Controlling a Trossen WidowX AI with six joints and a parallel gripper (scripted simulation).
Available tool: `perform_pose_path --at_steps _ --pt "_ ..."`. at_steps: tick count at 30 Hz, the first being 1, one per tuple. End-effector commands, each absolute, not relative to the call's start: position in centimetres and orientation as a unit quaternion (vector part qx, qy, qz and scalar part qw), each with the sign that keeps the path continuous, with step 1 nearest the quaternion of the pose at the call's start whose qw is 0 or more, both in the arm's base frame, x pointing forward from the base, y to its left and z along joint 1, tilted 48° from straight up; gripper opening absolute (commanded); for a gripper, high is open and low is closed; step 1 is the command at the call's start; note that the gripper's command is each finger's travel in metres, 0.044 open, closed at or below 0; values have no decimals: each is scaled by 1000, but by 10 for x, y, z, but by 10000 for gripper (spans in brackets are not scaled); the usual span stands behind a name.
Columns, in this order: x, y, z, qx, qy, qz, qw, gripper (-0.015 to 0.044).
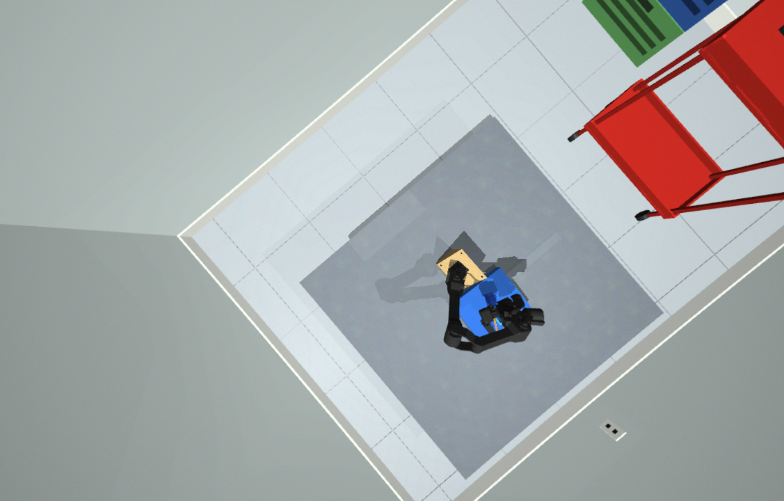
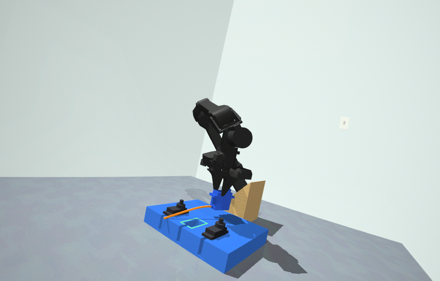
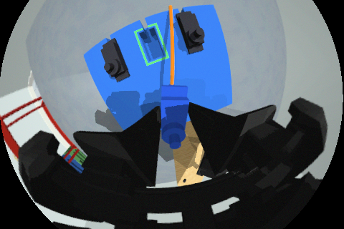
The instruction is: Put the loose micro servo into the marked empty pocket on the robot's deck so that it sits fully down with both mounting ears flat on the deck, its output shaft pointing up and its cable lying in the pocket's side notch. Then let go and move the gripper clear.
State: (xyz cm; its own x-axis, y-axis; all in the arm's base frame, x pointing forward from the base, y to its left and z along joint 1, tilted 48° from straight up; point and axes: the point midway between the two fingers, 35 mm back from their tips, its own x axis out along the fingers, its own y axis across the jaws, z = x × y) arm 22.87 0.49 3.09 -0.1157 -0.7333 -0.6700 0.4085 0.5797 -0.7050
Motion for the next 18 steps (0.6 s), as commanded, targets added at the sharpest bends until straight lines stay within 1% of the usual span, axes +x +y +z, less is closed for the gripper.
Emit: perform_pose_path --at_steps 1,5,11,18 --pt "230 7 31 -169 629 -401 644 0" --pt "230 7 31 -205 651 -364 633 0" --pt "232 6 31 -207 652 -362 633 0" --pt "255 1 32 -207 652 -362 633 0"
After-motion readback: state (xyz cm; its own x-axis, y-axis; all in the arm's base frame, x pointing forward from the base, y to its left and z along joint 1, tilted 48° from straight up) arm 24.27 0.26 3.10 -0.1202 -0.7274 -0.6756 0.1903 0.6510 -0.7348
